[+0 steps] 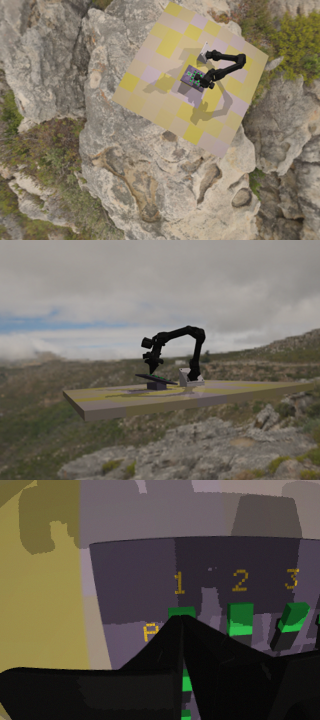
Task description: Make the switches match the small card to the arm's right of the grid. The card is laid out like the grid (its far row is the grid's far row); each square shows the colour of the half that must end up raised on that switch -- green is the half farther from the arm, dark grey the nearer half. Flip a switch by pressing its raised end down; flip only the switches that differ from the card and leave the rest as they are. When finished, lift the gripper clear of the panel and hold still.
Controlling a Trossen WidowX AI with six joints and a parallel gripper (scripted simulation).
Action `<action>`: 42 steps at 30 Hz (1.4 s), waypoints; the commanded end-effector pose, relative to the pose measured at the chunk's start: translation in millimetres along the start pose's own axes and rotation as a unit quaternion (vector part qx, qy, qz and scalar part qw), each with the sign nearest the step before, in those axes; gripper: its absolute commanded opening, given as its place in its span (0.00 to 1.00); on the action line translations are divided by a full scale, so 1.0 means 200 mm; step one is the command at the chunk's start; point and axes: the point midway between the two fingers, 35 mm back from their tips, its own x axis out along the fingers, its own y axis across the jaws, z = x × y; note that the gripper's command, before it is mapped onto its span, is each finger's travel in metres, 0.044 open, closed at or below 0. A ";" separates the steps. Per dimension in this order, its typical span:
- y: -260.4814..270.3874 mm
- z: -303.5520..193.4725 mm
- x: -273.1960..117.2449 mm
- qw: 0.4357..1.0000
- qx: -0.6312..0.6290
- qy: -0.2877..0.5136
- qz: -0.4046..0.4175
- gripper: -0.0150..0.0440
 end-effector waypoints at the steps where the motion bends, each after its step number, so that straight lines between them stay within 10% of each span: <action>1: 0.00 0.00 0.01 1.000 0.003 0.002 -0.002 0.25; 15: -0.01 -0.02 -0.31 1.000 0.004 -0.010 -0.003 0.25; 42: -0.17 -0.31 -0.13 1.000 0.004 -0.022 -0.003 0.25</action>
